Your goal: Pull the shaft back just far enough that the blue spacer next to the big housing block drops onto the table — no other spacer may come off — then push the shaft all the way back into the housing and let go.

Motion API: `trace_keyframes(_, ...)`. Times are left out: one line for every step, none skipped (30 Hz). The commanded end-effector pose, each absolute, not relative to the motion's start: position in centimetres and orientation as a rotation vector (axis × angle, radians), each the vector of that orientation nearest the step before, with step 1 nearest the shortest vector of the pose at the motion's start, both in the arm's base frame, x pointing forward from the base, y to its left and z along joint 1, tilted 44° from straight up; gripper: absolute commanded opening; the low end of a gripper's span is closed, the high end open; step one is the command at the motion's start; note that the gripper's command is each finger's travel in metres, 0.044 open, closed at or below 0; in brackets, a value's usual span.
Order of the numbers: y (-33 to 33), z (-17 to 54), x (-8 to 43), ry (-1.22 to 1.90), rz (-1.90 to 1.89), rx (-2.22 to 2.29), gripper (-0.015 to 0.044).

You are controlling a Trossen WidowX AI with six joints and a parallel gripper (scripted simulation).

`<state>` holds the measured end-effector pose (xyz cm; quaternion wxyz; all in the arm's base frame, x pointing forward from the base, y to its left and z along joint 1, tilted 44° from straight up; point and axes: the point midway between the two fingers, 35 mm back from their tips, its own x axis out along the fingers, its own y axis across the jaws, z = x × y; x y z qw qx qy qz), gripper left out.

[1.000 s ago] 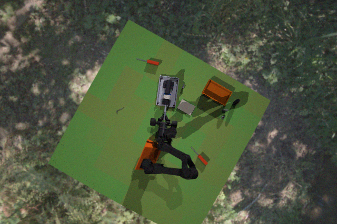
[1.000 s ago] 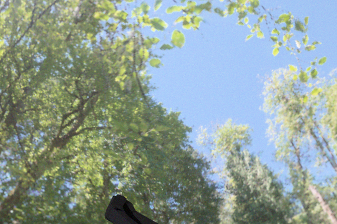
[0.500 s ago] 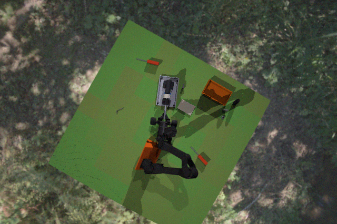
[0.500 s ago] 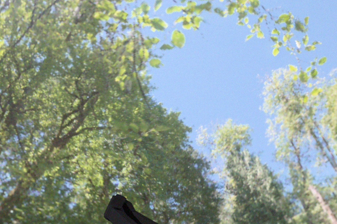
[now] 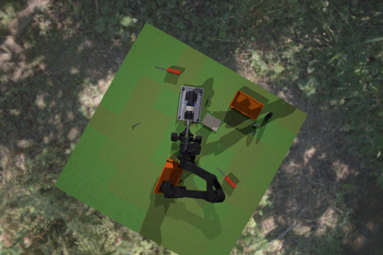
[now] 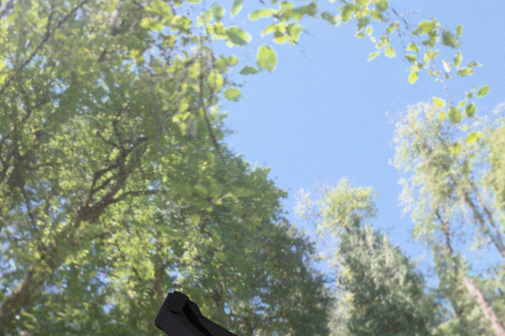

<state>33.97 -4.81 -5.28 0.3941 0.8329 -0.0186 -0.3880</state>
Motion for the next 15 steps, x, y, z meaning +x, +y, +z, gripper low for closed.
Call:
trace_keyframes(-4.75, -5.42, 34.23, -0.047, -0.986, 2.115, 0.0)
trace_keyframes(-4.74, -5.42, 34.27, -0.047, -0.986, 2.115, 0.0)
trace_keyframes(-4.74, -5.43, 34.31, -0.047, -0.986, 2.115, 0.0)
trace_keyframes(-4.73, -5.43, 34.34, -0.047, -0.986, 2.115, 0.0)
trace_keyframes(-4.72, -5.44, 34.38, -0.047, -0.986, 2.115, 0.0)
trace_keyframes(-4.71, -5.44, 34.42, -0.047, -0.986, 2.115, 0.0)
trace_keyframes(-4.7, -5.45, 34.46, -0.047, -0.986, 2.115, 0.0)
trace_keyframes(-4.69, -5.46, 34.5, -0.047, -0.986, 2.115, 0.0)
trace_keyframes(-4.68, -5.46, 34.54, -0.047, -0.986, 2.115, 0.0)
trace_keyframes(-4.67, -5.47, 34.58, -0.047, -0.986, 2.115, 0.0)
trace_keyframes(-4.66, -5.47, 34.62, -0.047, -0.986, 2.115, 0.0)
trace_keyframes(-4.65, -5.48, 34.66, -0.047, -0.986, 2.115, 0.0)
trace_keyframes(-4.65, -5.48, 34.69, -0.047, -0.986, 2.115, 0.0)
trace_keyframes(-4.64, -5.49, 34.73, -0.047, -0.986, 2.115, 0.0)
trace_keyframes(-4.63, -5.5, 34.77, -0.047, -0.986, 2.115, 0.0)
